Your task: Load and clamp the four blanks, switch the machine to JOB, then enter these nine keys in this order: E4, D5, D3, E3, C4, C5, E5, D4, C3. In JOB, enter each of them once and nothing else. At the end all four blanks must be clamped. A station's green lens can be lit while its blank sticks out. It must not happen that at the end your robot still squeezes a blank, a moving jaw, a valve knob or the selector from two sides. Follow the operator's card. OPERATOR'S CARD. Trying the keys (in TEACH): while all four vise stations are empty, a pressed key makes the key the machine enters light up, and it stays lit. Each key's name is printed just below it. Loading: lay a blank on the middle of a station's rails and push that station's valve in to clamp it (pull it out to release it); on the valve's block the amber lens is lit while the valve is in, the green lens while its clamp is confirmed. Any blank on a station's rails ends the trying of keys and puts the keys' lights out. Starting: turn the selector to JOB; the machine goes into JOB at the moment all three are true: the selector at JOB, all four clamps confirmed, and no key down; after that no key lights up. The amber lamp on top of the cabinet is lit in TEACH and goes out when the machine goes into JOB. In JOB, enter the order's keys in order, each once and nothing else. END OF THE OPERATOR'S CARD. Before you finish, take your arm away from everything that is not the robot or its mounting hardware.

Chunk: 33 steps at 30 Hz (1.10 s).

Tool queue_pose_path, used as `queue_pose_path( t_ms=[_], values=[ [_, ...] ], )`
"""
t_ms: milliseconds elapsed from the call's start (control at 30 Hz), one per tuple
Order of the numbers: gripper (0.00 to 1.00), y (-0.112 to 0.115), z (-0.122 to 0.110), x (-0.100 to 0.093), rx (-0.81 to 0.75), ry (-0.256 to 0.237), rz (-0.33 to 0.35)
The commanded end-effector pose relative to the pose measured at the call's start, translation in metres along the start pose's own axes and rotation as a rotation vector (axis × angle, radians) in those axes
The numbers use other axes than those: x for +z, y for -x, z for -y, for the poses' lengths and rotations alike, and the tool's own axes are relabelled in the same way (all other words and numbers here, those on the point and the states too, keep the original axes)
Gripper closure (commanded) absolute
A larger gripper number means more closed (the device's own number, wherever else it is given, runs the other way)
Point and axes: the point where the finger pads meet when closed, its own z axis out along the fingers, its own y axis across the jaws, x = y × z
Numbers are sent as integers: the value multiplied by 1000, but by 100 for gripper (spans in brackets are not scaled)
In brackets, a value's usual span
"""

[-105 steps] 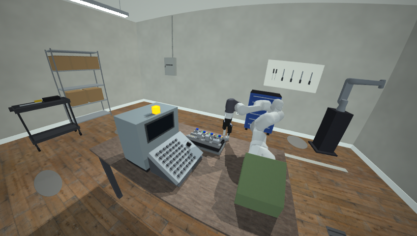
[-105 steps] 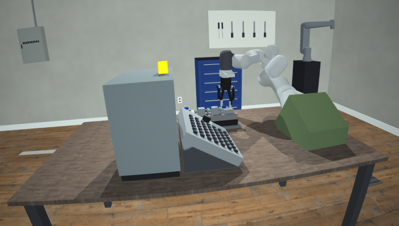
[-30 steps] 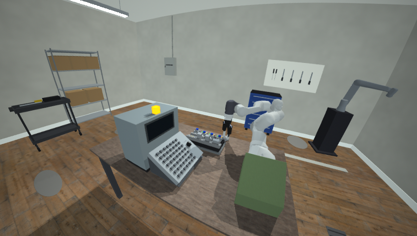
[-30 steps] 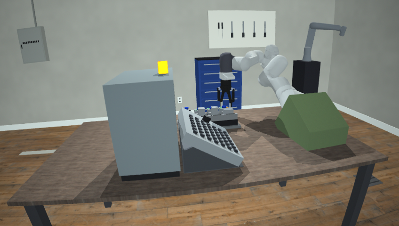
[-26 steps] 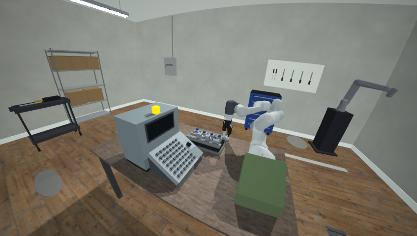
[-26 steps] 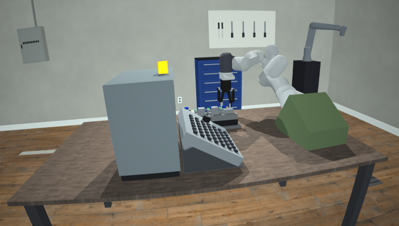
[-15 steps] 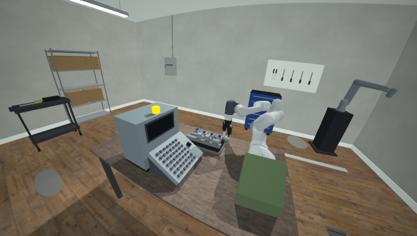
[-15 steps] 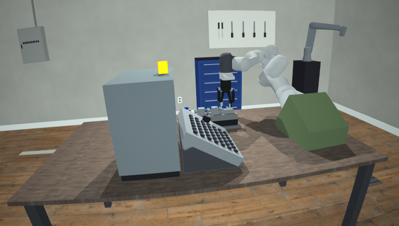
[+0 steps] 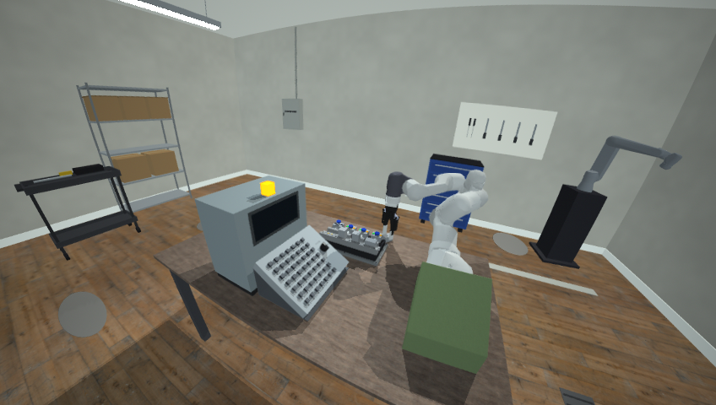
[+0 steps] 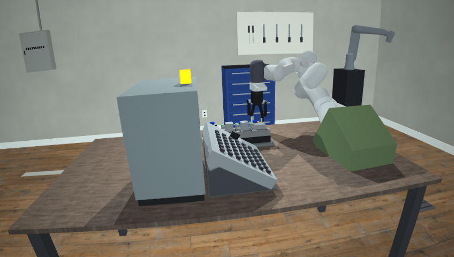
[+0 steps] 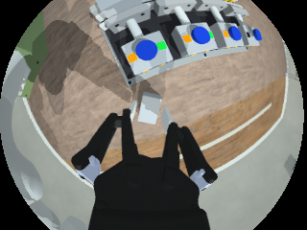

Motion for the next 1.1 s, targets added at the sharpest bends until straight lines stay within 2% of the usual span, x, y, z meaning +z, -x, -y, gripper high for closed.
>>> queue_pose_path(
  t_ms=[0, 600, 633, 1067],
  values=[
    [60, -1, 0, 1, 2, 1, 1],
    [60, -1, 0, 1, 2, 1, 1],
    [100, -1, 0, 1, 2, 1, 1],
    [100, -1, 0, 1, 2, 1, 1]
  ],
)
